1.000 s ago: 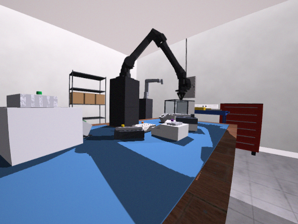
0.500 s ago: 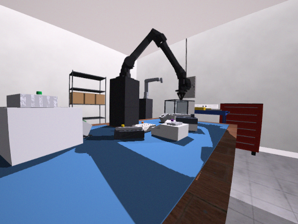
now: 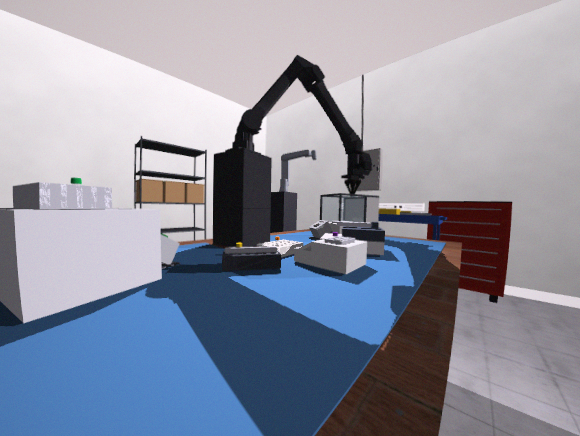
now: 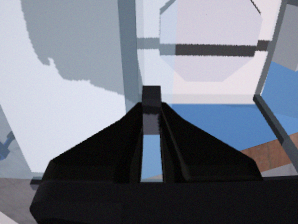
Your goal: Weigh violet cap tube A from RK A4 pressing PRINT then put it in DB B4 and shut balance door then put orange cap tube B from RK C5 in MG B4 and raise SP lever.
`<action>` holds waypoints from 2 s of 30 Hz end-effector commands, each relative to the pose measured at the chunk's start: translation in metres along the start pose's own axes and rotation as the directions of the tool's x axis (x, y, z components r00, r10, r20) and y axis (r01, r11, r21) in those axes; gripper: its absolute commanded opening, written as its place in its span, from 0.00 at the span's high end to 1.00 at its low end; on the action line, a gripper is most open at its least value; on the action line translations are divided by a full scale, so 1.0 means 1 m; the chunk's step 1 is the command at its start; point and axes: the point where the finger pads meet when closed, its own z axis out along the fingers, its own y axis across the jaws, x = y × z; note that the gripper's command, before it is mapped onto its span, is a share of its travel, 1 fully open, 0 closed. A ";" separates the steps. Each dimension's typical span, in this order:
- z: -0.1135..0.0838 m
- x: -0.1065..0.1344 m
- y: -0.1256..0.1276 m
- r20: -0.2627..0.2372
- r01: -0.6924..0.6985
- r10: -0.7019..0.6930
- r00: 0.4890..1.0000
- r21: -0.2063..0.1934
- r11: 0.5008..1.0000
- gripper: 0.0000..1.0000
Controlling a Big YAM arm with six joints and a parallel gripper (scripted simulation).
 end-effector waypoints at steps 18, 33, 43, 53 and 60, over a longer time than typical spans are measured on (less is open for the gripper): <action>-0.009 -0.005 0.004 0.000 -0.008 0.008 1.000 -0.034 0.999 0.94; -0.012 -0.004 -0.008 0.000 -0.008 0.008 1.000 -0.036 0.999 0.94; -0.004 -0.004 -0.022 0.001 -0.008 0.008 1.000 -0.012 1.000 0.94; -0.012 -0.004 -0.027 0.001 -0.008 0.008 1.000 -0.035 0.999 0.94; -0.003 -0.004 -0.038 0.001 -0.008 0.008 1.000 -0.010 1.000 0.94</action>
